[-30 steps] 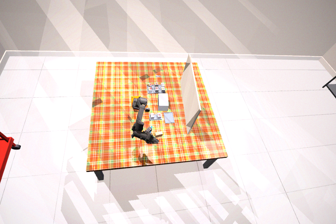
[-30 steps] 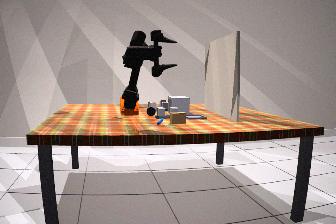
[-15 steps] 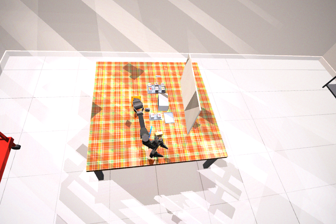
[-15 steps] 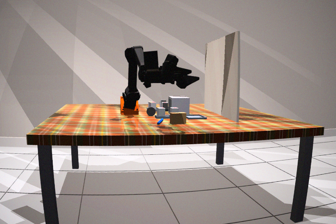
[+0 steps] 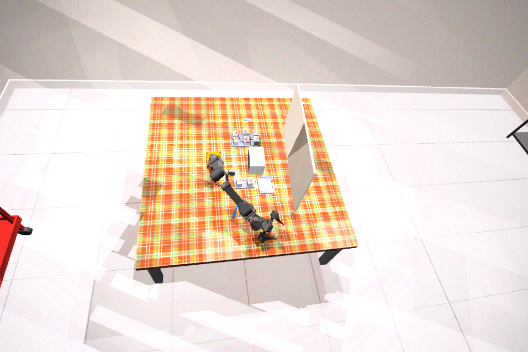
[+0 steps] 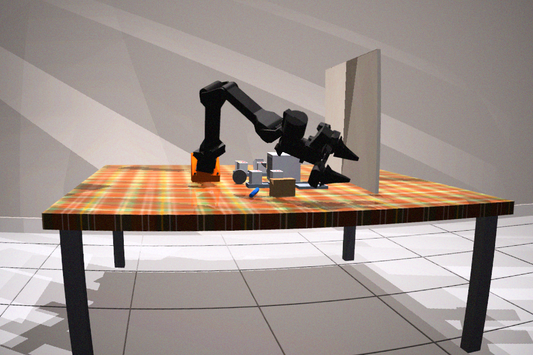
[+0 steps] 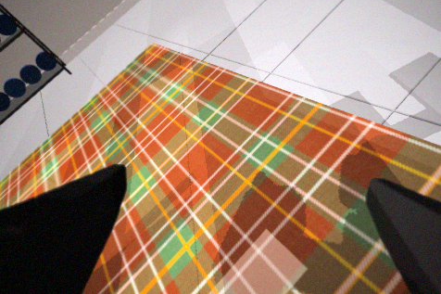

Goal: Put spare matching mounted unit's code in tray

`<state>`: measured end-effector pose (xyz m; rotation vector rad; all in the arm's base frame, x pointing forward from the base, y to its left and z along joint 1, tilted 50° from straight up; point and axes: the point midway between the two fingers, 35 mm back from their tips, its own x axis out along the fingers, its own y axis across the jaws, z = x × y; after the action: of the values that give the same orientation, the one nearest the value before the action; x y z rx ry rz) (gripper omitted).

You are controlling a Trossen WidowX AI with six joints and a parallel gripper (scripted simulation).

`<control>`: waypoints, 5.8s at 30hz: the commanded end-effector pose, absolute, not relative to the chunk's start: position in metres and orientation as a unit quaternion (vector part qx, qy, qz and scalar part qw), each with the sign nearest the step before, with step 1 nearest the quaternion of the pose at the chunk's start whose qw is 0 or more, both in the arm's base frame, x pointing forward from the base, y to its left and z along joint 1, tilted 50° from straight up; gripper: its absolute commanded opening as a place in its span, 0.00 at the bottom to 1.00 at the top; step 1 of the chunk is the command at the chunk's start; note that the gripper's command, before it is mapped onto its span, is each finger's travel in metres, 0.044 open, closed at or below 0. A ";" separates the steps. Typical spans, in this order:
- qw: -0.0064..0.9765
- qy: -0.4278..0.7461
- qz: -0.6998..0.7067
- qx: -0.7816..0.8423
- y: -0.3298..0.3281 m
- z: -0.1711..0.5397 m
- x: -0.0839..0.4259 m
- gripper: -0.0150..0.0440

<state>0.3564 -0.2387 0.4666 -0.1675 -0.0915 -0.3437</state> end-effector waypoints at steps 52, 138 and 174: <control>0.704 0.582 -0.243 -0.326 0.143 0.107 0.343 1.00; 0.230 0.585 0.269 -0.730 0.148 -0.124 0.142 0.76; 0.232 0.586 0.269 -0.728 0.144 -0.128 0.143 0.25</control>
<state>0.1430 0.1433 -0.1282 -2.0021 1.6112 0.7388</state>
